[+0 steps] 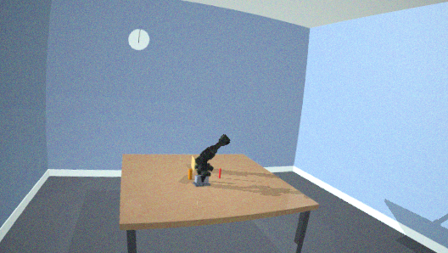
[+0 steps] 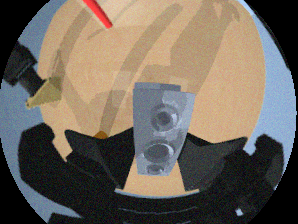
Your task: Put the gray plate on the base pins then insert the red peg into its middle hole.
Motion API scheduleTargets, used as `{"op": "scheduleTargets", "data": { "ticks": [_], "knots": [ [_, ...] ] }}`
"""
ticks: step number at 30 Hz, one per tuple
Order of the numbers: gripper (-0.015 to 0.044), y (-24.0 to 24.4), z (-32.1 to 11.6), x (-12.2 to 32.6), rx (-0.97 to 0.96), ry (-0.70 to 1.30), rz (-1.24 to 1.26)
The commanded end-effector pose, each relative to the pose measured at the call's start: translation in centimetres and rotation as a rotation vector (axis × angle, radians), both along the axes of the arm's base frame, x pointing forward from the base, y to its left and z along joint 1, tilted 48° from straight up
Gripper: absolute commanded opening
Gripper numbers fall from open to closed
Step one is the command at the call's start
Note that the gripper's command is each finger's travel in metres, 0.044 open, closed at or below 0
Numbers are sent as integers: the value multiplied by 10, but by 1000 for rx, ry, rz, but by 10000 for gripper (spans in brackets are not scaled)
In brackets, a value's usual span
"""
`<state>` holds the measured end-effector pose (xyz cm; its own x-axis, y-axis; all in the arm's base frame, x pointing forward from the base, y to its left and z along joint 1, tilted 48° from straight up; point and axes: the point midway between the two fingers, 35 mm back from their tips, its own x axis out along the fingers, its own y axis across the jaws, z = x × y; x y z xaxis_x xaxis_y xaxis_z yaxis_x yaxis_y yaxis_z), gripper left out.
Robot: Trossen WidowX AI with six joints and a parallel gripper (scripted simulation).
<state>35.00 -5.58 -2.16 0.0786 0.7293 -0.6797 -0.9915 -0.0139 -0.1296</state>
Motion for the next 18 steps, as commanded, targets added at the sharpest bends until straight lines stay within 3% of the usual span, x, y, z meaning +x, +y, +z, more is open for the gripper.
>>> {"op": "scheduleTargets", "data": {
  "ticks": [1, 9, 18],
  "knots": [
    [0, 5, -4, 0, 4, 4, -4],
    [0, 2, -2, 0, 1, 0, 0],
    [236, 2, -2, 0, 1, 0, 0]
  ]
}}
